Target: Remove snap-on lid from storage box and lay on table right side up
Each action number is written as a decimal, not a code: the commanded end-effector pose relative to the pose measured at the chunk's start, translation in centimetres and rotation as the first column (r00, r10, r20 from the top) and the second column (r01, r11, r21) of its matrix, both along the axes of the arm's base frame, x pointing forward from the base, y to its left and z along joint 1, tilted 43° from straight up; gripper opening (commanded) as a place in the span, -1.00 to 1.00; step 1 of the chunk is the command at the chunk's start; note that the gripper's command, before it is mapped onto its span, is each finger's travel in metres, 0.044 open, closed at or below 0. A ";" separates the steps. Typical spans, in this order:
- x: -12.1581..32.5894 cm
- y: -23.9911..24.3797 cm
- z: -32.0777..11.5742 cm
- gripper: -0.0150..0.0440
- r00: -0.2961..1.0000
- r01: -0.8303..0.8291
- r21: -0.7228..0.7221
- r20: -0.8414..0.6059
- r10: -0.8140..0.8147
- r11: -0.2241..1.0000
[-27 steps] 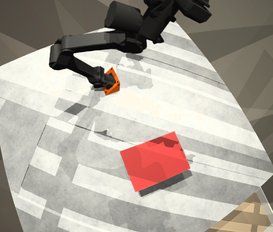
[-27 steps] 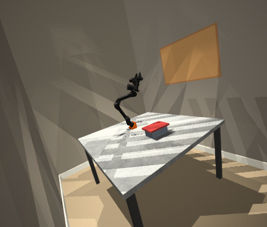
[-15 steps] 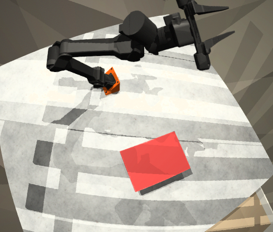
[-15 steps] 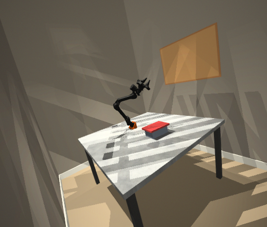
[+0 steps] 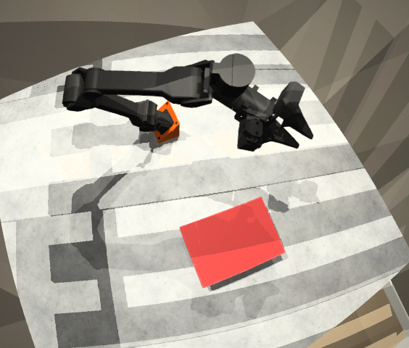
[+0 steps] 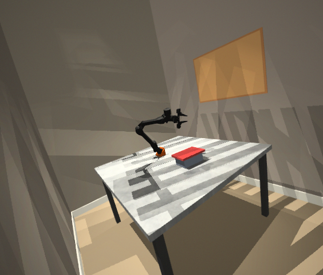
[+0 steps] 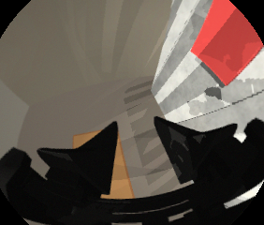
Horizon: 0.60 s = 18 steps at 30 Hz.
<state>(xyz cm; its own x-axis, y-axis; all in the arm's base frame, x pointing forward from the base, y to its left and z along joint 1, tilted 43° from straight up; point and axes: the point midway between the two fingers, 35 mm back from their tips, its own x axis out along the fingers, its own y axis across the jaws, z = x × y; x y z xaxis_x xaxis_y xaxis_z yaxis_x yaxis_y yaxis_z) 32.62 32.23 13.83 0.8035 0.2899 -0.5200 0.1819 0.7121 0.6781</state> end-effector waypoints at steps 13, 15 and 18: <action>-3.5 -19.2 -3.2 0.31 0.662 0.750 -0.127 0.133 -0.738 0.649; -3.5 -19.2 -3.2 0.31 0.662 0.750 -0.127 0.133 -0.738 0.649; -3.5 -18.9 -3.4 0.31 0.669 0.743 -0.134 0.126 -0.733 0.655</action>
<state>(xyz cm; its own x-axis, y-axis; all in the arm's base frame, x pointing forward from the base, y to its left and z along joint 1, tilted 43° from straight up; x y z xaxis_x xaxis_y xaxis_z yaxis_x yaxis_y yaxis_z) 29.18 13.42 10.26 0.7444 -0.4895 -0.4542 0.6630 0.4611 0.5898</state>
